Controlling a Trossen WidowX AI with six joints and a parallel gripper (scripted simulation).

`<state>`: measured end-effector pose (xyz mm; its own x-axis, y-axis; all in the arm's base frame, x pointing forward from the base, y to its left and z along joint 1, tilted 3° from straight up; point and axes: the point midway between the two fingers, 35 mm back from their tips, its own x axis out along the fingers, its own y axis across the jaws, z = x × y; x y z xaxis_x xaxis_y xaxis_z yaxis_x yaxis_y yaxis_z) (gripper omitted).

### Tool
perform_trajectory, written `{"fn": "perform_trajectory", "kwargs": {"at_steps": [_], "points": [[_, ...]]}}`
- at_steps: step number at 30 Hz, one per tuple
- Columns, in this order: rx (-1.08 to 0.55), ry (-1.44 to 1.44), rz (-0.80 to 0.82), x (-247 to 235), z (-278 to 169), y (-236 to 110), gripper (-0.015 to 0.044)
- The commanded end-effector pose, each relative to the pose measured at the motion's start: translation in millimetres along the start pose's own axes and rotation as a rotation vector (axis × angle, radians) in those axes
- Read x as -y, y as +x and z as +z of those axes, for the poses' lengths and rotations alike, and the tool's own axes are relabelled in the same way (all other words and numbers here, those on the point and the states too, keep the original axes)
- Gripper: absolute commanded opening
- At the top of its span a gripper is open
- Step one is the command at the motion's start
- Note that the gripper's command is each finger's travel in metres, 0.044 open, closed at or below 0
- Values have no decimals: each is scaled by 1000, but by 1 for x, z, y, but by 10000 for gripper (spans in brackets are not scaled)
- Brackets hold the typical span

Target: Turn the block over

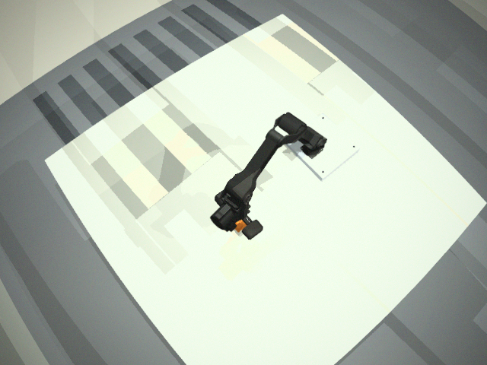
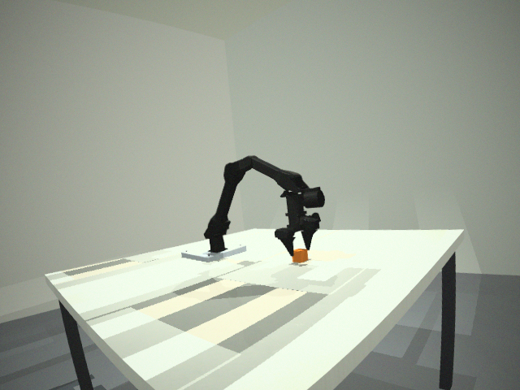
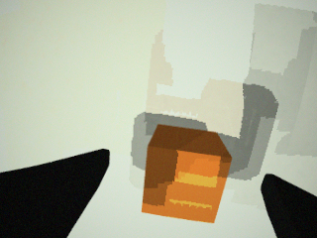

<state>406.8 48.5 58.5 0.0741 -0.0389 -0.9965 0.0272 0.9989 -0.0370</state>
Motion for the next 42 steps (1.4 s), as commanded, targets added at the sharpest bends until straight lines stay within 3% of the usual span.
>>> {"fn": "perform_trajectory", "kwargs": {"at_steps": [1, 9, 26, 29, 33, 42], "points": [[-15, -4, 2, 0, -3, 6, 388], [-15, -4, 2, 0, -3, 6, 177], [-15, -4, 2, 0, -3, 6, 64], [-15, -4, 2, 0, -3, -3, 0], [-15, -4, 2, 0, -2, -23, 0], [32, -7, 1, 0, -1, -22, 0]]}}
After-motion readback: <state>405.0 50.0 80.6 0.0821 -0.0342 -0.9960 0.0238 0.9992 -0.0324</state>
